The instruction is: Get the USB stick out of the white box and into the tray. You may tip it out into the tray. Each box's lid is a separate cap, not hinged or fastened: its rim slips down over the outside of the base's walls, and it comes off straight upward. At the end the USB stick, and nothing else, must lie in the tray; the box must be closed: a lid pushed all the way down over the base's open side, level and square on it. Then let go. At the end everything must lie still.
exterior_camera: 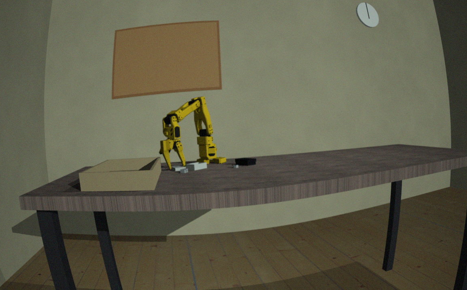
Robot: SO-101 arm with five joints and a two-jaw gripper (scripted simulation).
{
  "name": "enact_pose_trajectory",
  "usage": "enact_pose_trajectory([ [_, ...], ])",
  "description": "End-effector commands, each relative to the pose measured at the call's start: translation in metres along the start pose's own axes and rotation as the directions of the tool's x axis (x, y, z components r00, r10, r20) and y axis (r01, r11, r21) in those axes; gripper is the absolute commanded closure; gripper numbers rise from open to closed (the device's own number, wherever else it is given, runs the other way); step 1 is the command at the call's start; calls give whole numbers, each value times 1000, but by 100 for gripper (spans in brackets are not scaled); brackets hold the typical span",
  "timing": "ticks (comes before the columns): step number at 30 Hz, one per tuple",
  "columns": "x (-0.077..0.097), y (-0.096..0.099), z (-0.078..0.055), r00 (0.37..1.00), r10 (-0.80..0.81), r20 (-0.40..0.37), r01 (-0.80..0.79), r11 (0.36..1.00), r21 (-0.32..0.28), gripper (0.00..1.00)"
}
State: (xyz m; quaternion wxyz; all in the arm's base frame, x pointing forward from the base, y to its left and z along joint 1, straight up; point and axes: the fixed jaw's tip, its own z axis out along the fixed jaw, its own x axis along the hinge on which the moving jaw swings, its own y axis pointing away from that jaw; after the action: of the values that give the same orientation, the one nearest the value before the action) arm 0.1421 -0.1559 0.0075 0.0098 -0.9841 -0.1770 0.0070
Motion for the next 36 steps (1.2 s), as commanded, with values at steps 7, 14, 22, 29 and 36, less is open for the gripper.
enact_pose_trajectory([
  [7, 0, 4, -3, 1000, -3, -10, 3, 1000, -22, 74],
  [14, 0, 4, -3, 1000, -3, -10, 3, 1000, -22, 76],
  [22, 0, 4, -3, 1000, -3, -10, 3, 1000, -22, 78],
  [29, 0, 4, -3, 1000, -3, -10, 3, 1000, -22, 78],
  [36, 0, 4, -3, 1000, -3, -10, 3, 1000, -22, 78],
])
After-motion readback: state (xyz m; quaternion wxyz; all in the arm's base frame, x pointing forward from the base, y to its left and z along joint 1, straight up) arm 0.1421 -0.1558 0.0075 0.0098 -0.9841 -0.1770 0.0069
